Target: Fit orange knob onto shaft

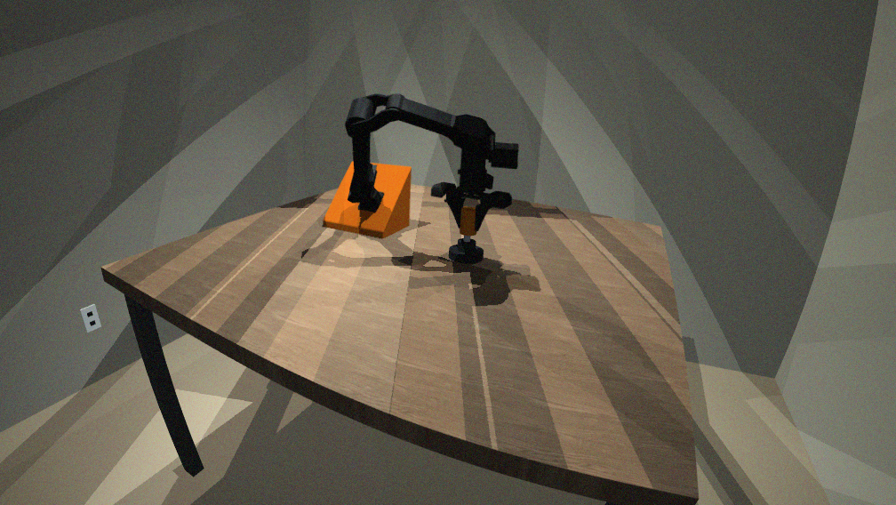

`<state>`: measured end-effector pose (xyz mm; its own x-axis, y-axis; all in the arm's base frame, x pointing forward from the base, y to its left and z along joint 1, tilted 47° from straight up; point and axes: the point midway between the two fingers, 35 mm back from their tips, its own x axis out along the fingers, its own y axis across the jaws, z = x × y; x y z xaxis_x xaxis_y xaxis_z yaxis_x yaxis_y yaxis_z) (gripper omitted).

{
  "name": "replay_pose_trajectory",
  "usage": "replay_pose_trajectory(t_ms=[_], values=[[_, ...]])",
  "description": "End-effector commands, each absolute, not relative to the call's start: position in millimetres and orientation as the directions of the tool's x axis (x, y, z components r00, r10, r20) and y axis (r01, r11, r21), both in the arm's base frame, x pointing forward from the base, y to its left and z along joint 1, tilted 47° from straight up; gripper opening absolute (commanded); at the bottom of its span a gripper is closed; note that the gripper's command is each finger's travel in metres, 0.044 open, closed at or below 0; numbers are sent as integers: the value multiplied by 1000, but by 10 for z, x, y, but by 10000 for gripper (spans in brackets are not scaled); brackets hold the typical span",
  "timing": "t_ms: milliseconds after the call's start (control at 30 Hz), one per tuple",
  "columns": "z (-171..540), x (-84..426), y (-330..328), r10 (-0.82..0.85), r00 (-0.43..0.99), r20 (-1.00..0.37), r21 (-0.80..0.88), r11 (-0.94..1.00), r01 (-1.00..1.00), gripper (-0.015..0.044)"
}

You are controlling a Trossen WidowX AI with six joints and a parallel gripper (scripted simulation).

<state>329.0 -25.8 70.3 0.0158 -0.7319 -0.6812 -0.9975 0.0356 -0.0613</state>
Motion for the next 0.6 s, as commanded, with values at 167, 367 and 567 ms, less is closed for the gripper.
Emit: replay_pose_trajectory(t_ms=[167,367,567], values=[[713,3301,-268,-732,20,-681,-63,30,-998,0],[708,3279,-273,-732,20,-681,-62,30,-998,0],[691,3267,-279,-732,20,-681,-62,30,-998,0]])
